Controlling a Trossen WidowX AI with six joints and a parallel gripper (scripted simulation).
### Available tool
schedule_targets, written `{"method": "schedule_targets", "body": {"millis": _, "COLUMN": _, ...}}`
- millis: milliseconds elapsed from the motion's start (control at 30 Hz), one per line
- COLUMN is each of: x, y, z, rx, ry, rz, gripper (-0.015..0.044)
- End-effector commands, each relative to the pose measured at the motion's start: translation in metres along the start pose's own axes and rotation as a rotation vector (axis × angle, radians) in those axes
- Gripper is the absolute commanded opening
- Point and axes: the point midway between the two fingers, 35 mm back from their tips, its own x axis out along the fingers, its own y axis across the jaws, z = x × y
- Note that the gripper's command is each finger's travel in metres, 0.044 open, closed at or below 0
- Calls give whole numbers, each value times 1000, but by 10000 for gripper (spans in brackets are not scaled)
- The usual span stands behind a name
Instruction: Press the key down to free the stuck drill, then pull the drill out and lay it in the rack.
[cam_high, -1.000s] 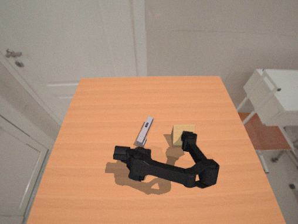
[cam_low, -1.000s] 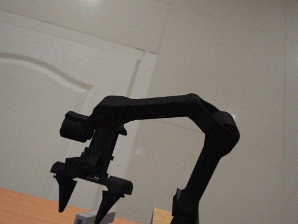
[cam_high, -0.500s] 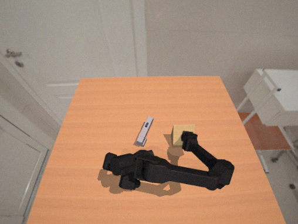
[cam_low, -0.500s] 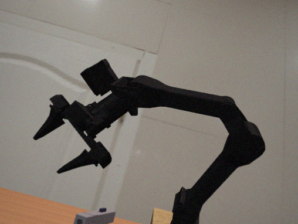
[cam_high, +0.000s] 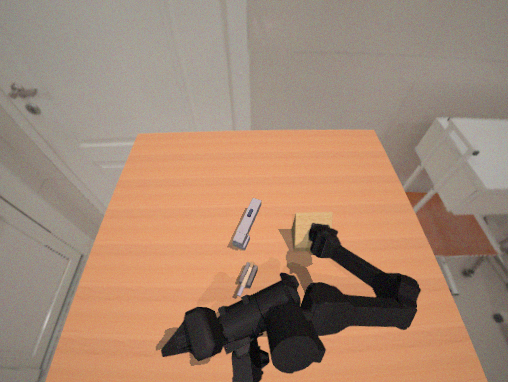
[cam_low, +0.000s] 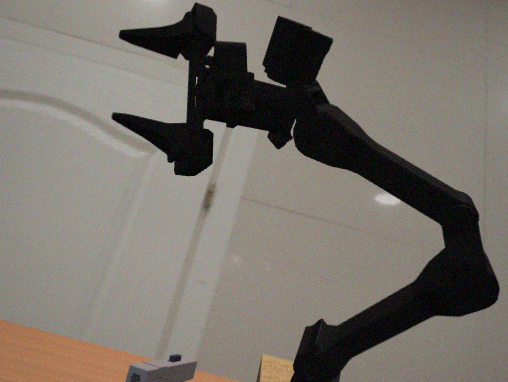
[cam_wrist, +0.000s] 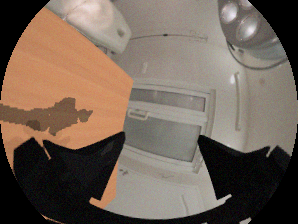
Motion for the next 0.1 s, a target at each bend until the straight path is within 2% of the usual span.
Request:
{"method": "schedule_targets", "body": {"millis": 0, "x": -25, "y": -31, "z": 43, "rx": -84, "ry": -78, "rz": -149, "gripper": 440}}
{"method": "schedule_targets", "body": {"millis": 67, "x": -40, "y": -46, "z": 66, "rx": -127, "ry": -123, "rz": -228, "gripper": 440}}
